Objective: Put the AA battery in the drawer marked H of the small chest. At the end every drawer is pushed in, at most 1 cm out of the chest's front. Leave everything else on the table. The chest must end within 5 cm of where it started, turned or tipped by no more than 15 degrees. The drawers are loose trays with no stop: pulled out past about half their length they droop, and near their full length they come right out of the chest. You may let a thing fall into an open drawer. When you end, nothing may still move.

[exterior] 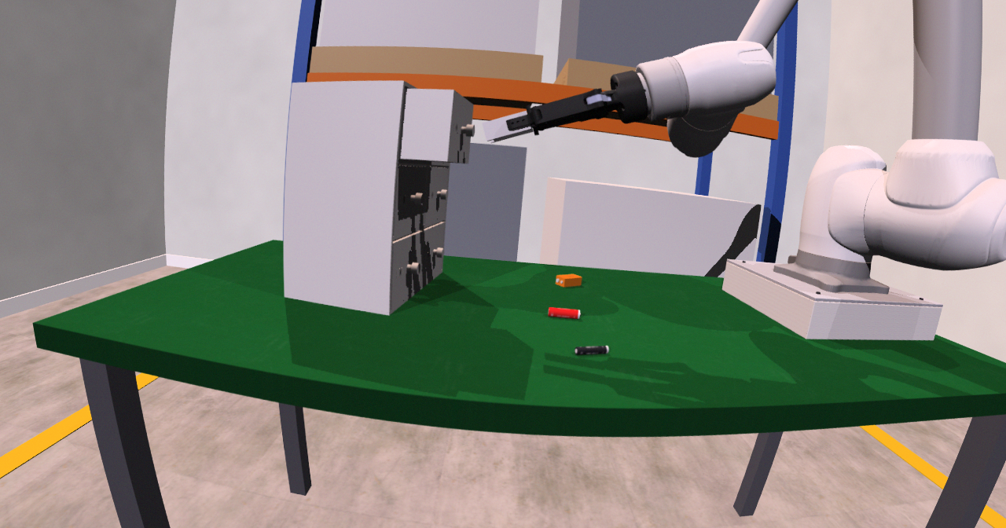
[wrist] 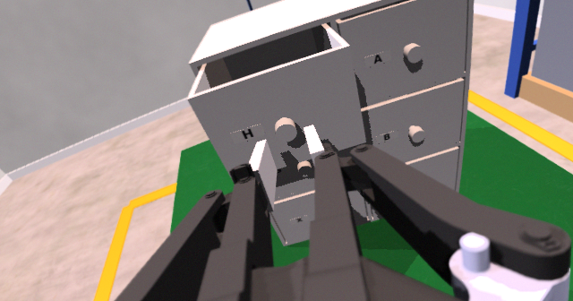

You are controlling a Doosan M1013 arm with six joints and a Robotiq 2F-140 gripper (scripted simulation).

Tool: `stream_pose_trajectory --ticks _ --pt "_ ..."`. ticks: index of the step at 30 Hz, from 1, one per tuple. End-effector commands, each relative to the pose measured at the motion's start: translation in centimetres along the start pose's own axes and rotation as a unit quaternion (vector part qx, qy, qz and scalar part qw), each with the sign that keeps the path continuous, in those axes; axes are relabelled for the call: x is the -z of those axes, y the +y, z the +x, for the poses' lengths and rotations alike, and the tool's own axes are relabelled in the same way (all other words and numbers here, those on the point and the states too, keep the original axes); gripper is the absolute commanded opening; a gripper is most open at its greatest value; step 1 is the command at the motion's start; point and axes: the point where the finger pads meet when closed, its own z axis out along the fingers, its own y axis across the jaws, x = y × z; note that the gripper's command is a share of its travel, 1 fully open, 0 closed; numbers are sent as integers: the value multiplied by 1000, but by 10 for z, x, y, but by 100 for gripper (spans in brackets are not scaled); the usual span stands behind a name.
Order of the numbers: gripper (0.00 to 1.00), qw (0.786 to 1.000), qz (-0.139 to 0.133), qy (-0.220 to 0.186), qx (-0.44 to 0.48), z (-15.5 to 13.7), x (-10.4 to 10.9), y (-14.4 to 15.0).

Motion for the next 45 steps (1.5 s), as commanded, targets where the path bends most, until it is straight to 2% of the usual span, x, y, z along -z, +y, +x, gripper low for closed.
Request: stream_pose_trajectory --ticks 1,11,17,19,24,36,45 --pt "20 1000 0 0 0 -4 12 0" --pt "20 1000 0 0 0 -6 22 0" --pt "20 1000 0 0 0 -5 51 0" --pt "20 1000 0 0 0 -5 51 0" --pt "20 1000 0 0 0 -5 70 0" --pt "20 1000 -1 -5 0 -4 73 0" --pt "20 999 -1 -44 0 0 81 0"
